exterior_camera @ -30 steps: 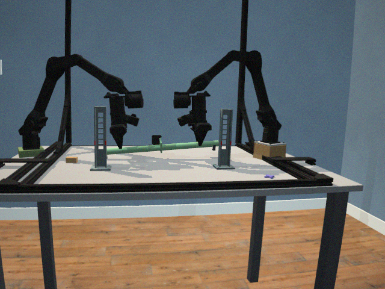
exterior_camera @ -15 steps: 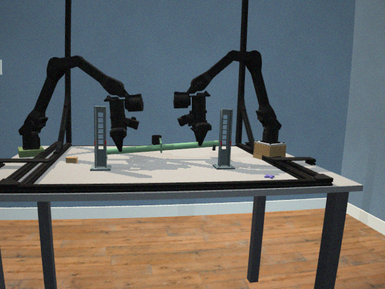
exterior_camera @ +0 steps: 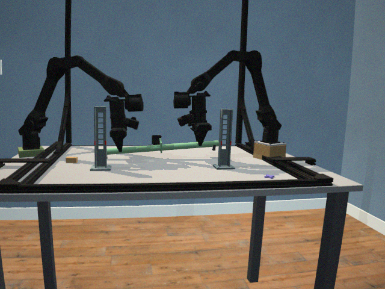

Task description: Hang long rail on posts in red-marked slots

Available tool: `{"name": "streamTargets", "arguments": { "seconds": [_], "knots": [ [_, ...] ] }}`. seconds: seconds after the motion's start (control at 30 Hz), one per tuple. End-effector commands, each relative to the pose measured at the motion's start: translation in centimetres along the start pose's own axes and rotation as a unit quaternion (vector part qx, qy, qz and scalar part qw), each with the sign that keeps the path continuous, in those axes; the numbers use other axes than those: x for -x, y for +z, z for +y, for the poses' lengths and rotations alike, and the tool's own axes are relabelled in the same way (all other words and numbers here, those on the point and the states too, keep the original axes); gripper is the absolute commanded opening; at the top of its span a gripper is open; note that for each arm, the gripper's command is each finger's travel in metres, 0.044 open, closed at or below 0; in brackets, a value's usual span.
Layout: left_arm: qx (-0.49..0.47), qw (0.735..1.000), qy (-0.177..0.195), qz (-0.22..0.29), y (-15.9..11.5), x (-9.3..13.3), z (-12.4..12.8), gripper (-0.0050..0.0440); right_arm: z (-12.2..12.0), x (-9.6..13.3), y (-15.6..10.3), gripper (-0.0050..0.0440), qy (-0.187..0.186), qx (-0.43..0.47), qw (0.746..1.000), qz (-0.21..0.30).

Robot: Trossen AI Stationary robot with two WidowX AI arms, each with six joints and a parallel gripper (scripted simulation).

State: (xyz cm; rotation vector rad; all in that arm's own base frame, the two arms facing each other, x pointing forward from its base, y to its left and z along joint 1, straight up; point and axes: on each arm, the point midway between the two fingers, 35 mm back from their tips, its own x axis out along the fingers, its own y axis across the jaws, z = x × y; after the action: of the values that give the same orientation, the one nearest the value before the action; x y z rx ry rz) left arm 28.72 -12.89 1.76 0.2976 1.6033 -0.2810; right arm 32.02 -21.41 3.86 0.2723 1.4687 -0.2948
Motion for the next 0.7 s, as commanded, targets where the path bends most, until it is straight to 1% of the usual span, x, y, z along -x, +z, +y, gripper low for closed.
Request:
{"name": "streamTargets", "arguments": {
  "seconds": [0.0,0.4,0.63,0.67],
  "knots": [
    [0.001,1.000,-0.001,0.001,0.0,0.0,0.0,0.0000,0.0,-0.5,-0.1,0.0000,0.000,0.001,1.000,0.005],
    [0.001,1.000,-0.001,0.000,0.0,0.0,0.0,0.0000,0.0,-0.4,-0.1,0.0000,0.000,0.001,1.000,0.005],
    [0.000,1.000,0.000,-0.024,0.0,0.2,0.0,0.0000,0.0,1.5,0.0,0.0000,0.000,0.000,1.000,0.026],
    [0.000,1.000,0.000,-0.024,0.0,0.2,0.0,0.0000,0.0,1.5,0.0,0.0000,0.000,0.000,1.000,0.026]
  ]
}}
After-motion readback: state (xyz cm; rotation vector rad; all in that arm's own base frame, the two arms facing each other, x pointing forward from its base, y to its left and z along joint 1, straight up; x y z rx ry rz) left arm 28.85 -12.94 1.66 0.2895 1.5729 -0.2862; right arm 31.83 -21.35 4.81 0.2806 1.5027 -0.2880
